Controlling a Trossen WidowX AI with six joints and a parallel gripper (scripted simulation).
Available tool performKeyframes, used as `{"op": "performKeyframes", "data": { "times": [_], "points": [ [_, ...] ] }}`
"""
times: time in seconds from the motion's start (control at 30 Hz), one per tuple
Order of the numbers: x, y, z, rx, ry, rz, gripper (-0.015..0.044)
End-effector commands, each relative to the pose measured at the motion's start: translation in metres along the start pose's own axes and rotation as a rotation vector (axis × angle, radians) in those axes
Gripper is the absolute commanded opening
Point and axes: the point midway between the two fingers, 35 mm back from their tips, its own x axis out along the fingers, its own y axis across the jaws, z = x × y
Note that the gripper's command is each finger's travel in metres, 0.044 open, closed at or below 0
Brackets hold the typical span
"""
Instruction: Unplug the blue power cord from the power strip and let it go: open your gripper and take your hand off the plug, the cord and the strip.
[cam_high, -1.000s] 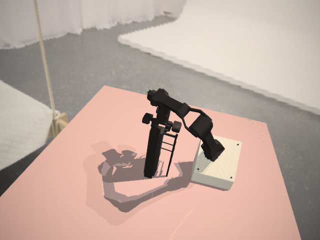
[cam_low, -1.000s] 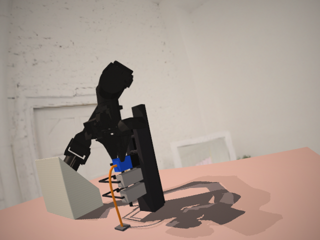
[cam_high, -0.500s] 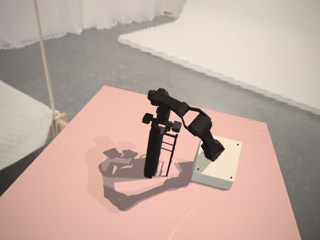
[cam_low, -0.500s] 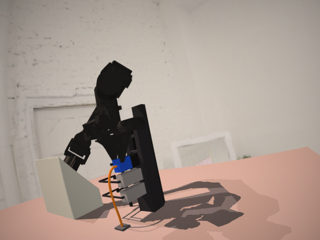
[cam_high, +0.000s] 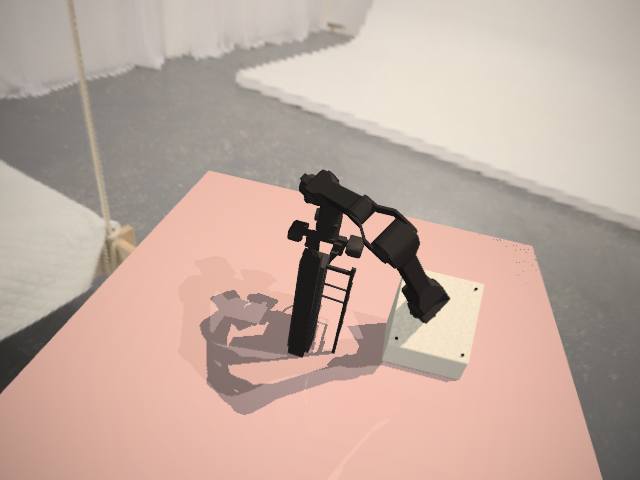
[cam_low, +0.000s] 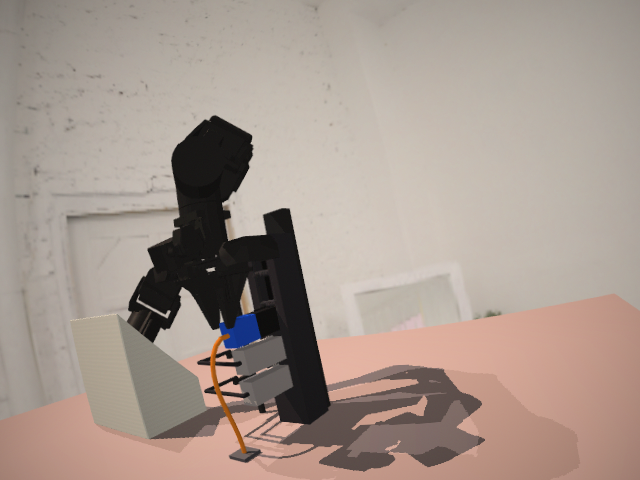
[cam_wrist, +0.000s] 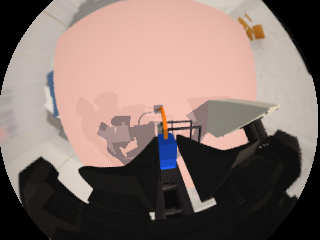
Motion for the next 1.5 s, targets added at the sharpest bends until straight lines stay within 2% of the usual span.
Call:
{"op": "performKeyframes", "data": {
  "times": [0.0, 0.3, 0.33, 0.5, 1.07, 1.47],
  "points": [
    [-0.005, 0.002, 0.014, 0.008, -0.012, 0.009, 0.0],
    [-0.008, 0.001, 0.028, 0.009, -0.012, 0.009, 0.0],
    [-0.001, -0.001, 0.013, 0.004, 0.005, -0.007, 0.0026],
    [-0.001, -0.001, 0.013, 0.004, 0.005, -0.007, 0.0157],
    [-0.011, 0.0, 0.013, 0.012, -0.006, 0.007, 0.016],
    [-0.011, -0.001, -0.004, 0.012, -0.005, 0.007, 0.016]
  ]
}}
